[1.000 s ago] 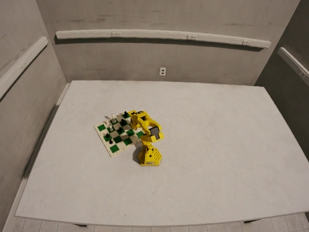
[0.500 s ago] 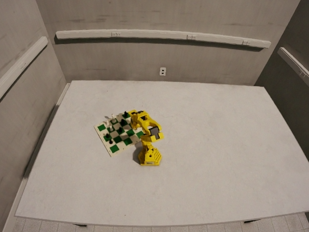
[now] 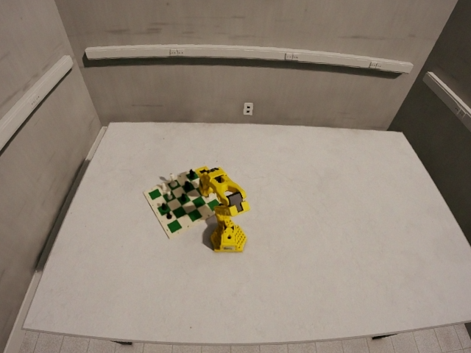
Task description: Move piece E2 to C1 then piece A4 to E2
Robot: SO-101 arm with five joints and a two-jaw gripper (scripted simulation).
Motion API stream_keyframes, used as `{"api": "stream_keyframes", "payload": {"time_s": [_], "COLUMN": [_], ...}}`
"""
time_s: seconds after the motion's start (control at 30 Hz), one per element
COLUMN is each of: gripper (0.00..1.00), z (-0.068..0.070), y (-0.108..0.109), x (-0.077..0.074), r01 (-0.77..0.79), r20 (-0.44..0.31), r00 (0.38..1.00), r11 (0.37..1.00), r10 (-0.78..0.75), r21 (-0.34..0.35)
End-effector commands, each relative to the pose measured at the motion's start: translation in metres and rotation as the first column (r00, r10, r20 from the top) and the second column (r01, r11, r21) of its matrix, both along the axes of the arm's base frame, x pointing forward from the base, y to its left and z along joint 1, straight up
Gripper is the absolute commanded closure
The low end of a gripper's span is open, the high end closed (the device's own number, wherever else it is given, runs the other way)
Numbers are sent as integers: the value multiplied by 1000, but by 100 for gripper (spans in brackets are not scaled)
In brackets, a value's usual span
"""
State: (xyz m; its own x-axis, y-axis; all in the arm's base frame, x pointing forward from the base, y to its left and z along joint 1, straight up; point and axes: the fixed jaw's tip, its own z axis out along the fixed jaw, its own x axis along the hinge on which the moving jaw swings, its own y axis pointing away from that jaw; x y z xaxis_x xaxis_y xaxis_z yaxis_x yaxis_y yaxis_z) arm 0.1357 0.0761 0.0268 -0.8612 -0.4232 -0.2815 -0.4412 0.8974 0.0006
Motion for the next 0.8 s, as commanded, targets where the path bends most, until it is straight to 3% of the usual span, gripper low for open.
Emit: {"api": "stream_keyframes", "payload": {"time_s": [0.0,0.77], "gripper": [88,100], "z": [1,1], "y": [-1,-1], "x": [1,1], "r01": [-1,-1], "r20": [-4,-4], "r00": [1000,1000], "r11": [1000,1000], "r10": [1,1], "r21": [-4,-4]}}
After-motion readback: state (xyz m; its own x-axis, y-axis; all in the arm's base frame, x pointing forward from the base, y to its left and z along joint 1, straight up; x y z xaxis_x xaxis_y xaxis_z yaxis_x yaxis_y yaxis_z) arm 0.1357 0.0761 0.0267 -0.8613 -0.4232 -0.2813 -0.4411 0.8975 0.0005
